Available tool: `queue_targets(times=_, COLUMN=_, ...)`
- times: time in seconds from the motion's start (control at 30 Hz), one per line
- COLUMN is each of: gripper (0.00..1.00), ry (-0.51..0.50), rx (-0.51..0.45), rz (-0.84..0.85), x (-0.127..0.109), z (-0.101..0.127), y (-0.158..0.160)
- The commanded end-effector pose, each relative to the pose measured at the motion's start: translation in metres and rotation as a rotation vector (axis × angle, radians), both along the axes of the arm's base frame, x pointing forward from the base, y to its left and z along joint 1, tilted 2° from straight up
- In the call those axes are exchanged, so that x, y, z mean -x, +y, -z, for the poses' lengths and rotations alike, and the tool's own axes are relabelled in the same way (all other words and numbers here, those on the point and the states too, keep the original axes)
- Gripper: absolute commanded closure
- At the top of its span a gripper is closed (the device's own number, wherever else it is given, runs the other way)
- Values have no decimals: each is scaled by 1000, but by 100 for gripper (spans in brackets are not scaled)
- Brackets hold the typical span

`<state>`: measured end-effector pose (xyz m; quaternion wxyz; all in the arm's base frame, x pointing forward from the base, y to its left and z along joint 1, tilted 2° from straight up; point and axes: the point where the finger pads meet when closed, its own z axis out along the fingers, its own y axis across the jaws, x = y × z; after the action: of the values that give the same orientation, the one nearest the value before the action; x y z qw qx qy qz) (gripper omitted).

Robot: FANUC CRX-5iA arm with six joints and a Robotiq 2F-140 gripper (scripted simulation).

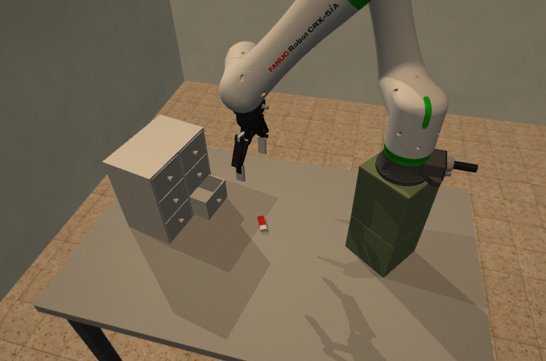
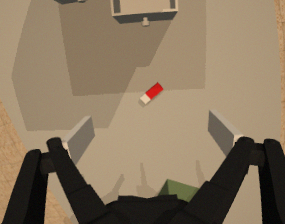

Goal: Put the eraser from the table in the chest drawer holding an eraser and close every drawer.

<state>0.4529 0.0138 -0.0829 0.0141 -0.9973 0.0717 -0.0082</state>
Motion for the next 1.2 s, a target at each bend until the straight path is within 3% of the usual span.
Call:
queue_targets(times=0.0, gripper=0, ry=1, rx=0, rz=2, x=38, z=13, y=6)
queue_targets(times=0.17, gripper=0, ry=1, rx=0, rz=2, x=77, z=27, y=13)
queue_targets(times=0.53, gripper=0, ry=-1, rx=-2, rz=2, x=91, z=33, y=17)
queue_targets(times=0.63, gripper=0, ry=-28, rx=-32, rz=-1, x=85, z=45, y=30)
queue_targets(times=0.73, gripper=0, ry=-102, rx=-92, rz=-1, x=69, z=72, y=57)
queue_targets(times=0.8, gripper=0, ry=-102, rx=-92, rz=-1, x=69, z=72, y=57)
queue_targets(times=0.93, gripper=0, ry=-286, rx=-145, rz=21, x=36, z=116, y=84)
queue_targets(times=1.0, gripper=0, ry=-343, rx=-142, rz=29, x=27, z=125, y=84)
queue_targets(times=1.1, gripper=0, ry=-519, rx=-82, rz=44, x=5, z=141, y=65)
queue_targets(times=1.17, gripper=0, ry=-573, rx=-51, rz=45, x=0, z=143, y=55)
